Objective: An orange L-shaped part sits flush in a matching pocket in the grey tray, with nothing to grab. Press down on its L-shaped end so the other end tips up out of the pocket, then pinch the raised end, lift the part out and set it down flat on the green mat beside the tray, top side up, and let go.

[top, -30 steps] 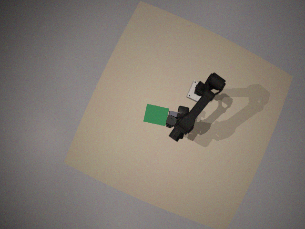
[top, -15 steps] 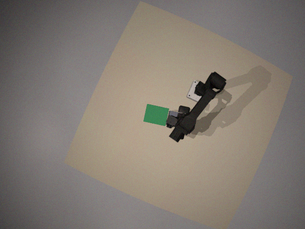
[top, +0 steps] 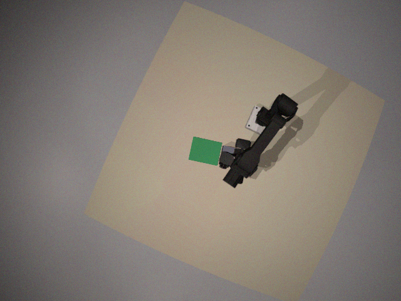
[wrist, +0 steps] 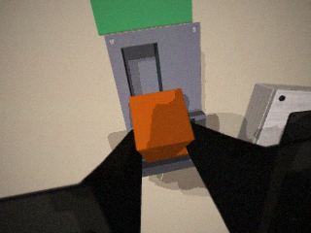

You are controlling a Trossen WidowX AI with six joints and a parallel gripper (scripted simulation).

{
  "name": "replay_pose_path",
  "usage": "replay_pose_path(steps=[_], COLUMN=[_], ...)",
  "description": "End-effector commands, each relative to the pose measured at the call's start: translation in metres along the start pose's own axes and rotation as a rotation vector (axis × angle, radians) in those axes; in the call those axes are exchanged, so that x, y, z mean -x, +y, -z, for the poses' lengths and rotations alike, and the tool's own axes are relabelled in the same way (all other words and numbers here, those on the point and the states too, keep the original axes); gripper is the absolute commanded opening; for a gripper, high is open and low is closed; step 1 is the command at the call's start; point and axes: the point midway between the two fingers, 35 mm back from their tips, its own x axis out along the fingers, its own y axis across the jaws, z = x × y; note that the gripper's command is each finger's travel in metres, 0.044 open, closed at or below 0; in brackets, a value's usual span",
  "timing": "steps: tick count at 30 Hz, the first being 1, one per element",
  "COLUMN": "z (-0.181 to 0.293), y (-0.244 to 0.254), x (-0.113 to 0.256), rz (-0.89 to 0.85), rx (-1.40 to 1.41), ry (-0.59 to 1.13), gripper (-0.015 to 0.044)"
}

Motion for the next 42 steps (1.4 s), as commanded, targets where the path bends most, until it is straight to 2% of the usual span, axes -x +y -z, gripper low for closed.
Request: replay_pose_path(steps=[1, 22, 42], z=[0.0, -0.004, -0.089], y=[0.001, 0.001, -0.01], x=[0.009, 0.026, 0.023], rz=[-0.009, -0.009, -0.008], rx=[-0.003, -0.003, -0.004], ry=[-0.001, -0.001, -0.009], gripper=[0.0, 0.0, 0.0])
